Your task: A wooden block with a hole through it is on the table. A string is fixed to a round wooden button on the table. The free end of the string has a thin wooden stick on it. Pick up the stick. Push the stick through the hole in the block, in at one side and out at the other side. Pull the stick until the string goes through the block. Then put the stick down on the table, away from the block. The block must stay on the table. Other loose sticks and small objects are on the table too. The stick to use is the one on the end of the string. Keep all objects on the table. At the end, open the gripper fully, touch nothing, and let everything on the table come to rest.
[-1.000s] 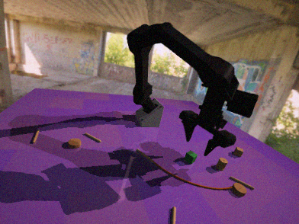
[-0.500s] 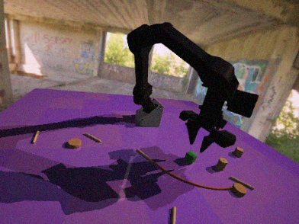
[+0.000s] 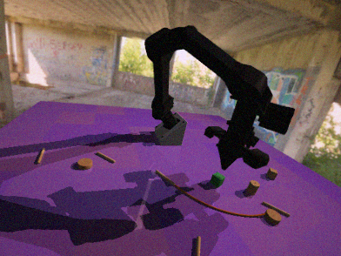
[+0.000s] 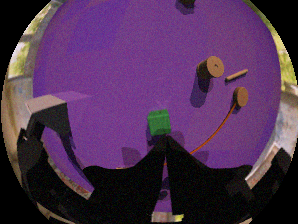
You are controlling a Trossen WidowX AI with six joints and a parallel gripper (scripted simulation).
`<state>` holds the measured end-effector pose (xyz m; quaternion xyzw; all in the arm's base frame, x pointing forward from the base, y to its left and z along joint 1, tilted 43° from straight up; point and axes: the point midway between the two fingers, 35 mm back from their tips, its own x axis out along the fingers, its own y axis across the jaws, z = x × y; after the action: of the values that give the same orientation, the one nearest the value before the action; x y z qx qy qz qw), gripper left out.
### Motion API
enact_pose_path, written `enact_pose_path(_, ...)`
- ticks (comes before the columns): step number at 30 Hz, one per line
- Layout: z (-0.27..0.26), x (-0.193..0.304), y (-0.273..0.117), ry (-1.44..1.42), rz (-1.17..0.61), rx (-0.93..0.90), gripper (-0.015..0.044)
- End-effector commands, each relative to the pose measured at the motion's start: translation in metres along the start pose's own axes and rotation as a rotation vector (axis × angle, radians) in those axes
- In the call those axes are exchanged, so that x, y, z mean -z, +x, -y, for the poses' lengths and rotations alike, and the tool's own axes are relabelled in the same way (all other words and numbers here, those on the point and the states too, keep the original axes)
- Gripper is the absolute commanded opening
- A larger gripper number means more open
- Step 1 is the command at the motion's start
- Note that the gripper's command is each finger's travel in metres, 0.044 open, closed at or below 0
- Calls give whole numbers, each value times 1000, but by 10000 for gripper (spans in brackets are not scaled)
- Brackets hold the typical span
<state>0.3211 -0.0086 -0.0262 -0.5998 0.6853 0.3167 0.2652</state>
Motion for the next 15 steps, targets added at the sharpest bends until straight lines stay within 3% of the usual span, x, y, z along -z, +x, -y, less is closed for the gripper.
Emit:
enact_pose_path(1, 0, 0, 0, 0, 0, 0, 0)
enact_pose_path(8, 0, 0, 0, 0, 0, 0, 0)
enact_pose_path(15, 0, 0, 0, 0, 0, 0, 184)
